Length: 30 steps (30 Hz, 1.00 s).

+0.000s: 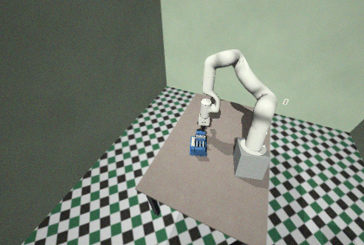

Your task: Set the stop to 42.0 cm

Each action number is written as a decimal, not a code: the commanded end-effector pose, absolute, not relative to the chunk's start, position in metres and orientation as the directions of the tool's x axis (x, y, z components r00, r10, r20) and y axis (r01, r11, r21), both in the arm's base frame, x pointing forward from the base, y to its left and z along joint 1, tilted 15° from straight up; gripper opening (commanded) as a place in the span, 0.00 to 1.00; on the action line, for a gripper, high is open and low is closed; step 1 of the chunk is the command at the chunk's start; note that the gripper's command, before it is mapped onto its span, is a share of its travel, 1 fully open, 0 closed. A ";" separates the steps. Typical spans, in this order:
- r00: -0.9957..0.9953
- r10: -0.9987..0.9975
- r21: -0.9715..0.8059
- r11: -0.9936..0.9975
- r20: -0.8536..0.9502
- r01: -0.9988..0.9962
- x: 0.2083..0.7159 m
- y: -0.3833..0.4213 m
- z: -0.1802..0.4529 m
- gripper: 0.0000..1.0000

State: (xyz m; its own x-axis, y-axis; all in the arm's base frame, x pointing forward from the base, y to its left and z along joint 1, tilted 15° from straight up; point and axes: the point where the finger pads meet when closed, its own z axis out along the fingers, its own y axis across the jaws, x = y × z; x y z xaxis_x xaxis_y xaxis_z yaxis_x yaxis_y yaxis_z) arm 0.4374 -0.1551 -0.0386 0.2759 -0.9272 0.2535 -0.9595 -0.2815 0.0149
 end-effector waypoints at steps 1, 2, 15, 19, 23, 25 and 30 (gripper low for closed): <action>0.276 -0.927 0.016 -0.281 0.253 -0.959 0.442 -0.153 -0.034 0.06; 0.276 -0.927 0.016 -0.281 0.253 -0.959 0.442 -0.153 -0.034 0.06; 0.276 -0.927 0.016 -0.281 0.253 -0.959 0.456 -0.147 -0.029 0.06; 0.276 -0.927 0.016 -0.281 0.253 -0.959 0.461 -0.146 -0.029 0.06; 0.276 -0.927 0.016 -0.281 0.253 -0.959 0.466 -0.145 -0.031 0.06; 0.276 -0.927 0.016 -0.281 0.253 -0.959 0.471 -0.144 -0.033 0.06; 0.276 -0.927 0.016 -0.281 0.253 -0.959 0.483 -0.144 -0.047 0.06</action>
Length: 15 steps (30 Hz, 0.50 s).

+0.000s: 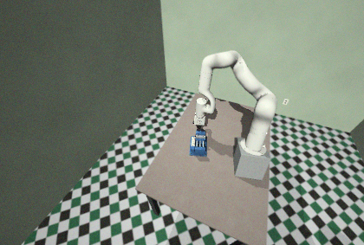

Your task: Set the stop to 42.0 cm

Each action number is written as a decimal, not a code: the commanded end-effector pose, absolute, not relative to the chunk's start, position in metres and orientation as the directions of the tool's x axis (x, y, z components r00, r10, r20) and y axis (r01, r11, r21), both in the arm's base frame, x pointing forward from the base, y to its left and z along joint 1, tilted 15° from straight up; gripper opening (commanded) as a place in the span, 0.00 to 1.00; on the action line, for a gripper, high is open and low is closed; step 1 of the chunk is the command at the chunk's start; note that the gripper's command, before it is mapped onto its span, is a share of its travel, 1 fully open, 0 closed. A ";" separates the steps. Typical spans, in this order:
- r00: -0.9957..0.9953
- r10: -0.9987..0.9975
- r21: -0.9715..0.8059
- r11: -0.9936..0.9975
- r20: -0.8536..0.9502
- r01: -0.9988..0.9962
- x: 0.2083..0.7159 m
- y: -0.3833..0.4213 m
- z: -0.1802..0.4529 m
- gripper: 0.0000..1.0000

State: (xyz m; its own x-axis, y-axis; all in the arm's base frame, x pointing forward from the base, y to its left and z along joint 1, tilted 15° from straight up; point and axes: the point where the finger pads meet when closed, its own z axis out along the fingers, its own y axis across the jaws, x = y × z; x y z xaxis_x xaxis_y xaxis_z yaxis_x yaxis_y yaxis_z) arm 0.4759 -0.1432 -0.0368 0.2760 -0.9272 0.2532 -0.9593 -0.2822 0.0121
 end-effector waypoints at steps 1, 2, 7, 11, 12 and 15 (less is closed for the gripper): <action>0.276 -0.927 0.016 -0.281 0.253 -0.959 0.484 -0.145 -0.050 0.06; 0.276 -0.927 0.016 -0.281 0.253 -0.959 0.485 -0.145 -0.052 0.06; 0.276 -0.927 0.016 -0.281 0.253 -0.959 0.485 -0.147 -0.058 0.06; 0.276 -0.927 0.016 -0.281 0.253 -0.959 0.485 -0.148 -0.064 0.06; 0.276 -0.927 0.016 -0.281 0.253 -0.959 0.484 -0.149 -0.065 0.06; 0.276 -0.927 0.016 -0.281 0.253 -0.959 0.483 -0.150 -0.069 0.06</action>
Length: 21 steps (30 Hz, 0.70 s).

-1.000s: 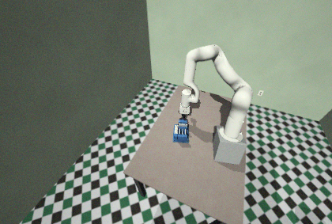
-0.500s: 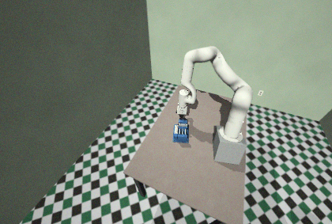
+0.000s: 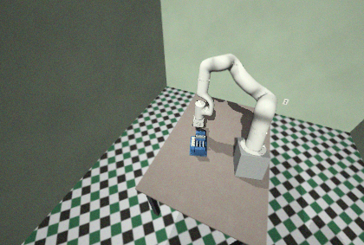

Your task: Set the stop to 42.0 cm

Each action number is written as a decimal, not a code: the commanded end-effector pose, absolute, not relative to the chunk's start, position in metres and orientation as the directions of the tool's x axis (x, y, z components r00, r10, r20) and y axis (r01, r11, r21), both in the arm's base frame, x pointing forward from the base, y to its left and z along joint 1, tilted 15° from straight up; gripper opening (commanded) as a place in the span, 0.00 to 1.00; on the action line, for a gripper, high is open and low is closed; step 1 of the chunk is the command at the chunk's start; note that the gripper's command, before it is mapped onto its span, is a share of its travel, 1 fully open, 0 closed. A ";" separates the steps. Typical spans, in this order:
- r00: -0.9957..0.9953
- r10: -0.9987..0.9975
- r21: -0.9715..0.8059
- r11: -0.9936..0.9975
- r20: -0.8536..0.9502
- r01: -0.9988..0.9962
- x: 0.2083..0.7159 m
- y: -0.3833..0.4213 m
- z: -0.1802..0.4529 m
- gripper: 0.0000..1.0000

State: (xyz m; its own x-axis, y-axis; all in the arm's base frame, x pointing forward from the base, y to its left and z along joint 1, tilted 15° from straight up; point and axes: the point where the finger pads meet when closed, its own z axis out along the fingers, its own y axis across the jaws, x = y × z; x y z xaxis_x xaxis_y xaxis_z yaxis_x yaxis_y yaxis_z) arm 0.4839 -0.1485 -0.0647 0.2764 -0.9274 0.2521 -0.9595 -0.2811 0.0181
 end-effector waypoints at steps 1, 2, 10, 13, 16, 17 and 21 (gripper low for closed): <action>0.276 -0.927 0.016 -0.281 0.253 -0.959 0.482 -0.151 -0.069 0.06; 0.276 -0.927 0.016 -0.281 0.253 -0.959 0.482 -0.151 -0.070 0.06; 0.276 -0.927 0.016 -0.281 0.253 -0.959 0.478 -0.153 -0.075 0.06; 0.276 -0.927 0.016 -0.281 0.253 -0.959 0.475 -0.155 -0.077 0.06; 0.276 -0.927 0.016 -0.281 0.253 -0.959 0.473 -0.156 -0.079 0.06; 0.276 -0.927 0.016 -0.281 0.253 -0.959 0.472 -0.156 -0.079 0.06; 0.276 -0.927 0.016 -0.281 0.253 -0.959 0.469 -0.158 -0.081 0.06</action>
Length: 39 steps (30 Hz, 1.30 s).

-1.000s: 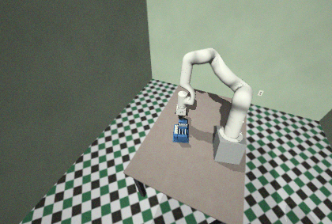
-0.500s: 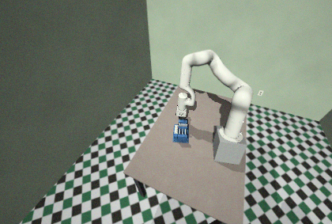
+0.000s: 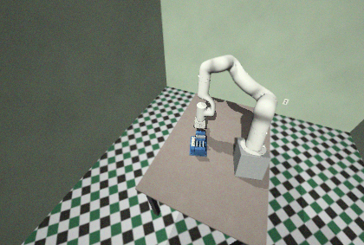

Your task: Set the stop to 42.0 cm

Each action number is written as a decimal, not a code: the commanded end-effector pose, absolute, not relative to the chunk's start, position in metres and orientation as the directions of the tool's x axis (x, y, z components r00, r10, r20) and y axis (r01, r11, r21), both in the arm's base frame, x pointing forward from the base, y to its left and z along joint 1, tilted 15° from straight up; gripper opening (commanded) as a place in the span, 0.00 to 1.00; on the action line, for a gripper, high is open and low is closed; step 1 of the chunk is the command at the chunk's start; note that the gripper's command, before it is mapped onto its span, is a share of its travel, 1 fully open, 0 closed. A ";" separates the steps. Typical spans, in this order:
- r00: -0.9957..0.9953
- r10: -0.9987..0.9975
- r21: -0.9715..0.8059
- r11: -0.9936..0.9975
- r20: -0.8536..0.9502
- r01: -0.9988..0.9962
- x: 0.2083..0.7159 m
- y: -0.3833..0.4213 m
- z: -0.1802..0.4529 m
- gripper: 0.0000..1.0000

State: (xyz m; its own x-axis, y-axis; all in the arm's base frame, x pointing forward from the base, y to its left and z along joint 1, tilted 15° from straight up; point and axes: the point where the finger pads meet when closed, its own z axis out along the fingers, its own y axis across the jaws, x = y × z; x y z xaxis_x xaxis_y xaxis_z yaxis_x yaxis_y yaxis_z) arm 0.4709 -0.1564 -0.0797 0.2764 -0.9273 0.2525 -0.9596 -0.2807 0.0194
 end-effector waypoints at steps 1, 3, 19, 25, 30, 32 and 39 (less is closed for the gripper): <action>0.276 -0.927 0.016 -0.281 0.253 -0.959 0.468 -0.158 -0.081 0.06; 0.276 -0.927 0.016 -0.281 0.253 -0.959 0.466 -0.159 -0.081 0.06; 0.276 -0.927 0.016 -0.281 0.253 -0.959 0.450 -0.163 -0.079 0.06; 0.276 -0.927 0.016 -0.281 0.253 -0.959 0.444 -0.164 -0.076 0.06; 0.276 -0.927 0.016 -0.281 0.253 -0.959 0.437 -0.164 -0.068 0.06; 0.276 -0.927 0.016 -0.281 0.253 -0.959 0.436 -0.163 -0.065 0.06; 0.276 -0.927 0.016 -0.281 0.253 -0.959 0.433 -0.162 -0.058 0.06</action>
